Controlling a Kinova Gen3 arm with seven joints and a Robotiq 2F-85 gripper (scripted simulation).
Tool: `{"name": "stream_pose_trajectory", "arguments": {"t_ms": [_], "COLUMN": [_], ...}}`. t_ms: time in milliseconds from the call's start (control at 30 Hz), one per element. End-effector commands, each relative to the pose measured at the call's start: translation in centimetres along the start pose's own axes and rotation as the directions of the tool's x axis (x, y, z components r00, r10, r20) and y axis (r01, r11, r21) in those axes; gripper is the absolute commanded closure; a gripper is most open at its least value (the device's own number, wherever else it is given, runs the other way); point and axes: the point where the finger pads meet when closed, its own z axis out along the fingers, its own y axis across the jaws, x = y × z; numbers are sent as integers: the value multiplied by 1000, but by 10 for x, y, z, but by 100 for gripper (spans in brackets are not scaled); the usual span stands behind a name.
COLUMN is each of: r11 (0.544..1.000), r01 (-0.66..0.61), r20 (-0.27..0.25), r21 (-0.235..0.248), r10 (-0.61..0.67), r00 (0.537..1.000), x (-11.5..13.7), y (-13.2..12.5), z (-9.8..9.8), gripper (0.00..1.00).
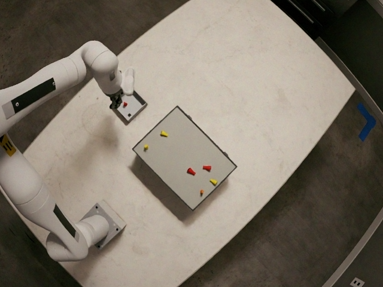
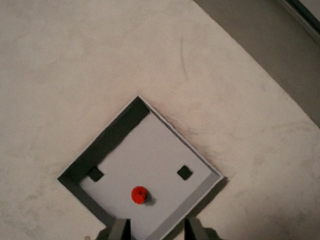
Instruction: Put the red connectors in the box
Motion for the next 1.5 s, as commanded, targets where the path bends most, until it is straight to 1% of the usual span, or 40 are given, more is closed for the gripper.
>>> {"name": "stream_pose_trajectory", "arguments": {"t_ms": [0, 100, 200, 1000, 1100, 1167, 1233, 1333, 1400, 1467], "r11": [999, 999, 999, 999, 999, 998, 994, 988, 988, 977], "r01": [12, 12, 12, 7, -19, -53, -101, -148, -148, -210], "r20": [3, 3, 3, 3, 3, 4, 4, 5, 5, 7], "r21": [31, 31, 31, 31, 32, 32, 32, 32, 32, 32], "r10": [-12, -12, -12, -7, 19, 53, 101, 148, 148, 210], "r00": [1000, 1000, 1000, 1000, 1000, 999, 995, 989, 989, 978], "x": [-6, -6, -6, -3, 13, 33, 60, 85, 85, 117], "y": [-9, -9, -9, -8, -2, 7, 21, 36, 36, 59], "z": [-34, -42, -45, -45, -45, -44, -43, -41, -41, -39], "gripper": [63, 63, 63, 63, 63, 63, 63, 63, 63, 63]}}
